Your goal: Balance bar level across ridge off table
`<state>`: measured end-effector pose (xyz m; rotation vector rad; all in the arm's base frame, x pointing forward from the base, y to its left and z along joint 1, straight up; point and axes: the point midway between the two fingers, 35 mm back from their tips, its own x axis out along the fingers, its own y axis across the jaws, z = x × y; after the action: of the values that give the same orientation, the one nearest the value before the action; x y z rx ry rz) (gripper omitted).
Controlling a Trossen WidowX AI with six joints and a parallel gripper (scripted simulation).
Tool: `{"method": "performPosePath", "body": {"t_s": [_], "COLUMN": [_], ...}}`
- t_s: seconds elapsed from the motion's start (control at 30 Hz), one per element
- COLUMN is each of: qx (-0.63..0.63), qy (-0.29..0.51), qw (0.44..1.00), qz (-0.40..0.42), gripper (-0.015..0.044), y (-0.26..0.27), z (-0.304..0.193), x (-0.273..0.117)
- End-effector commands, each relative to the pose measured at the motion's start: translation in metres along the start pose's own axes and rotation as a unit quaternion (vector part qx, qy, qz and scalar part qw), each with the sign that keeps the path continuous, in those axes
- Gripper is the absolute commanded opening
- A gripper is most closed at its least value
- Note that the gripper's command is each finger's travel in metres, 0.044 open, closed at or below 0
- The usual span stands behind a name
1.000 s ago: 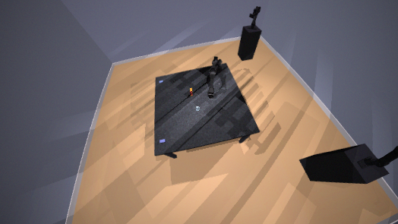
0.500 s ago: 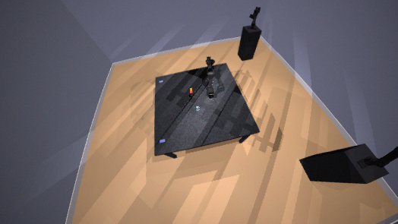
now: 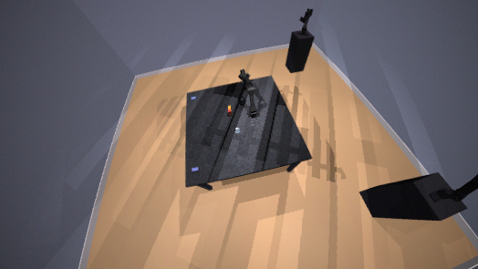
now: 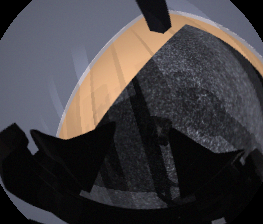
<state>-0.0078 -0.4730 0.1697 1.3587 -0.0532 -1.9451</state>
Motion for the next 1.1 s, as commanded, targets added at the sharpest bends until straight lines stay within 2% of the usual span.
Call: {"method": "performPosePath", "body": {"t_s": [0.0, 0.53, 1.07], "qx": [-0.022, -0.122, -0.227], "qy": [0.027, 0.125, 0.207], "qw": [0.999, 0.985, 0.951], "qz": [0.004, -0.004, -0.022], "gripper": [0.0315, 0.0315, 0.0315], "y": [0.01, 0.026, 0.014], "z": [-0.028, -0.134, -0.226], "x": [-0.011, -0.054, -0.11]}}
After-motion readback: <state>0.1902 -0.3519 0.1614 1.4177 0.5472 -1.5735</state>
